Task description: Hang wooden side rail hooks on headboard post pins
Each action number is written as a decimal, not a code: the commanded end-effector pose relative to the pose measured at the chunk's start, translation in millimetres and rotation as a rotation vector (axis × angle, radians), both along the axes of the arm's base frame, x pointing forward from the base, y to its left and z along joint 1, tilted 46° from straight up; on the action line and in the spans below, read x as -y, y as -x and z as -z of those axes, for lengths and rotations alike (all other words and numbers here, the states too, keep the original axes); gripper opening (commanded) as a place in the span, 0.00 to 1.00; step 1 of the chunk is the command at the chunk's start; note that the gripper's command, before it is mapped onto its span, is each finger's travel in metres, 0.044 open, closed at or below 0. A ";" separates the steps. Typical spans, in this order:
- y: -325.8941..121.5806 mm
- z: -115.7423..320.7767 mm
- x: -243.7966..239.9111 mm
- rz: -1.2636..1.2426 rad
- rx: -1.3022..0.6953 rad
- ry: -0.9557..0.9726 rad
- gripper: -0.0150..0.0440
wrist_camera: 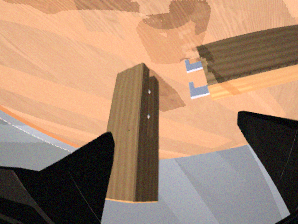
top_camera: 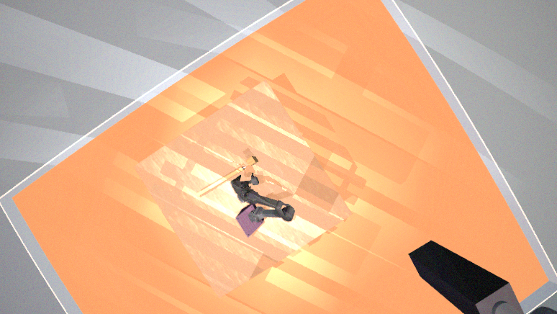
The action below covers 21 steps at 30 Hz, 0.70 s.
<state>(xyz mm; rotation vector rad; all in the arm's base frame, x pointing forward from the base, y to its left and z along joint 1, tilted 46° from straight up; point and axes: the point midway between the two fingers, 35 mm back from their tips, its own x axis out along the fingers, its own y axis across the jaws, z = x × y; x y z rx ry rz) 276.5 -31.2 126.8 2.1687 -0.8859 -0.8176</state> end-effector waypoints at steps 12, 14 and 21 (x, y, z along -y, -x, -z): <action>1.9 -0.8 1.6 0.007 0.012 -0.002 1.00; 1.9 -0.8 1.6 0.004 0.002 0.006 1.00; 0.5 -1.4 0.9 -0.092 -0.358 0.321 1.00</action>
